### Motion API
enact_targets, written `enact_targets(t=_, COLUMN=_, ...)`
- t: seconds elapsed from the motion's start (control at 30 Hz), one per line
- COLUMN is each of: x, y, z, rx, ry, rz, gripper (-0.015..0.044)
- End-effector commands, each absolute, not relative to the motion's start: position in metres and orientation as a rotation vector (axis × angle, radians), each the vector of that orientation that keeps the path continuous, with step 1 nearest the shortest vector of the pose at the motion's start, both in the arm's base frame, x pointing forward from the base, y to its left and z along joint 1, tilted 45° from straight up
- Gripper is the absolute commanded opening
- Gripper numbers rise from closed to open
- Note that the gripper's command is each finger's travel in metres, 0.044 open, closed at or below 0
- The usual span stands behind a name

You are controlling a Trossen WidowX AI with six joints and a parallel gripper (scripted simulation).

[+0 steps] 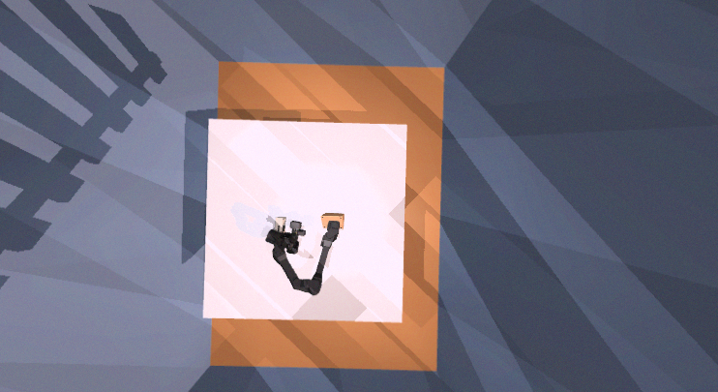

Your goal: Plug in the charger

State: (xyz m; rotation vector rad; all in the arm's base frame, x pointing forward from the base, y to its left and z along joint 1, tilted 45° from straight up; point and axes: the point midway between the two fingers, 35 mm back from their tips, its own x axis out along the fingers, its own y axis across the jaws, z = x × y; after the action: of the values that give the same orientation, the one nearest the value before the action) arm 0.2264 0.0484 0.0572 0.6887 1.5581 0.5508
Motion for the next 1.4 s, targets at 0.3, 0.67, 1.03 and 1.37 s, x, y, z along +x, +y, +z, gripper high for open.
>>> enact_targets(t=0.3, x=0.225, y=0.061, z=0.044, rx=0.697, ry=1.568, rz=0.551, gripper=0.044)
enact_targets(t=0.67, x=0.226, y=0.074, z=0.031, rx=0.697, ry=1.568, rz=0.551, gripper=0.044)
enact_targets(t=1.03, x=0.225, y=0.086, z=0.02, rx=0.699, ry=1.568, rz=0.554, gripper=0.044)
enact_targets(t=1.37, x=0.227, y=0.084, z=0.022, rx=0.691, ry=1.557, rz=0.554, gripper=0.0309)
